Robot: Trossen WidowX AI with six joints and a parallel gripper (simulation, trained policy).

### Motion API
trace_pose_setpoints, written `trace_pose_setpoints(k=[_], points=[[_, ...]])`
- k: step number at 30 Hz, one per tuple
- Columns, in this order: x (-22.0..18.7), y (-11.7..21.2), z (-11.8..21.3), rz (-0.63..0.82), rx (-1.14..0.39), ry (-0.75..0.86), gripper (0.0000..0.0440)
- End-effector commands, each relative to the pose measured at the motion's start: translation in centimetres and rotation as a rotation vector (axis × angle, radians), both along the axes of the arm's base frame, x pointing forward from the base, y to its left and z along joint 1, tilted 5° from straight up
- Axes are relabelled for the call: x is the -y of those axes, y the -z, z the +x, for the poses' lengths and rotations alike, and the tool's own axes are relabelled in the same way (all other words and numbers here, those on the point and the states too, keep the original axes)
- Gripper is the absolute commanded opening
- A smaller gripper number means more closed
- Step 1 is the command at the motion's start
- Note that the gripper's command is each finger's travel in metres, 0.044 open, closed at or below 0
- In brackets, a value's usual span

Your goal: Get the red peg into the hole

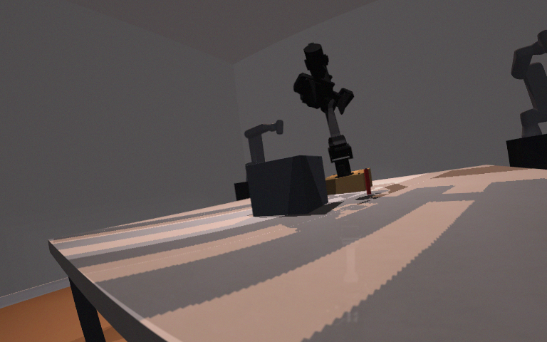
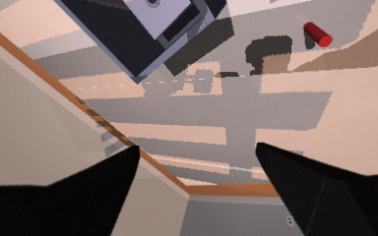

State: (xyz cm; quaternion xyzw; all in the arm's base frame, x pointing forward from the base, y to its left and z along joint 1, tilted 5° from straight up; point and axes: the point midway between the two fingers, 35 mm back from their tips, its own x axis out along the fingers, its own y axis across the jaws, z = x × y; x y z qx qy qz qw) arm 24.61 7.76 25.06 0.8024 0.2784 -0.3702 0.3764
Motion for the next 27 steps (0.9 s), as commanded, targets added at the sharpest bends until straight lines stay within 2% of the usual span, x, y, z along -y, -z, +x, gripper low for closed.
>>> trace_pose_setpoints(k=[1,13,27], points=[[-1.9,2.5,-0.6,-0.033,-0.092,-0.133,0.044],[-4.7,8.5,-3.4,-0.116,-0.321,-0.416,0.044],[-5.0,14.2,-7.3,-0.182,-0.545,-0.652,0.044]])
